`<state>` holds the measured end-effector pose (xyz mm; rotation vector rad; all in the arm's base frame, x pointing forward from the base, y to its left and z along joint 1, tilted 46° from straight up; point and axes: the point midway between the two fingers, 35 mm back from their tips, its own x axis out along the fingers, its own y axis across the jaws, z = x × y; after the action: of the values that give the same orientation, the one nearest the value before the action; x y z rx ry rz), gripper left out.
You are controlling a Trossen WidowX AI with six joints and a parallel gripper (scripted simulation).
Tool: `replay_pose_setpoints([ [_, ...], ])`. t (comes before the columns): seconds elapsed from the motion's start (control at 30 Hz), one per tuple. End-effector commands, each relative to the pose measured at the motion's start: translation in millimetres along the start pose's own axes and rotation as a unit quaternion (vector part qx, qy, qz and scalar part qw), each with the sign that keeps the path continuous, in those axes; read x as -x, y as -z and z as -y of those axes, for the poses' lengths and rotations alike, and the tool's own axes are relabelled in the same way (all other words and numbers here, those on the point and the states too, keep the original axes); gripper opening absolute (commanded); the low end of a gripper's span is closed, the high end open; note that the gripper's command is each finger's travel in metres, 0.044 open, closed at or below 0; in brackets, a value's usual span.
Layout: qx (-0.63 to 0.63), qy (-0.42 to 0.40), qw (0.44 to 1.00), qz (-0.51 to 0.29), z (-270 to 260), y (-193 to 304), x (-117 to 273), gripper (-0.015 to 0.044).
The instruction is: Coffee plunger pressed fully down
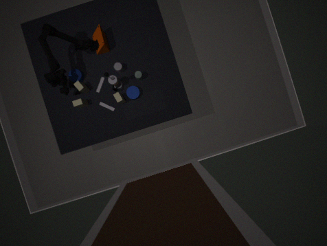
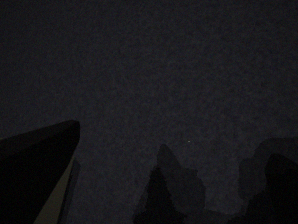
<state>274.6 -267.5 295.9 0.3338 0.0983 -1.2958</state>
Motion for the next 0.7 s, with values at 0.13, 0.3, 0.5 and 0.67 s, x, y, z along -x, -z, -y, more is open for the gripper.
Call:
replay_pose_setpoints([
  [0.13,0.152,-0.115,0.98,-0.059,-104.4,66.5,61.1,0.044],
  [0.3,0.235,-0.176,0.953,-0.077,-146.5,106.6,111.7,0.044],
  [0.5,0.346,-0.248,0.902,-0.078,-180.5,154.3,185.9,0.044],
  [0.67,0.439,-0.299,0.845,-0.057,-195.2,190.6,252.9,0.044],
])
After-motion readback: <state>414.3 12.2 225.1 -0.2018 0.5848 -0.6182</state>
